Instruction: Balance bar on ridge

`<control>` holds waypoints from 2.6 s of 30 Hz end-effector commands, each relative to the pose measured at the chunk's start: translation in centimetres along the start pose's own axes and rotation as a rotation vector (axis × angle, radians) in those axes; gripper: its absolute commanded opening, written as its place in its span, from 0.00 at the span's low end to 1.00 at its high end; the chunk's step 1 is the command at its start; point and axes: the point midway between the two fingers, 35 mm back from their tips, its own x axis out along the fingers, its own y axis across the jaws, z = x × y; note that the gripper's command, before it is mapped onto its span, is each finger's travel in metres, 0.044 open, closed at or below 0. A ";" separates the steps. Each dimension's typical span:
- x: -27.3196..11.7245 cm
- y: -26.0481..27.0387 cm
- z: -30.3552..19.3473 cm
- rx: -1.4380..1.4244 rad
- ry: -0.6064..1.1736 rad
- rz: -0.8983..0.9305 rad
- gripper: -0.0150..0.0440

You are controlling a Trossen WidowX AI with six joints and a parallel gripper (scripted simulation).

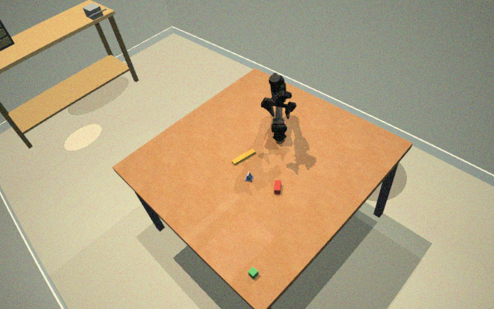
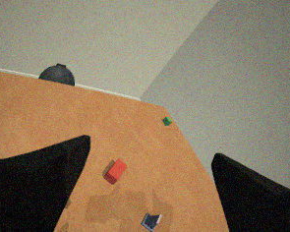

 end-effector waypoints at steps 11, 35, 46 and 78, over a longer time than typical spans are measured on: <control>2.7 -2.0 -2.2 0.125 0.152 -0.075 0.79; 6.6 -6.2 -10.7 0.472 0.615 -0.195 0.79; 6.7 -7.7 -15.3 0.657 0.804 -0.249 0.79; 2.8 -9.1 -27.4 1.211 1.324 -0.418 0.79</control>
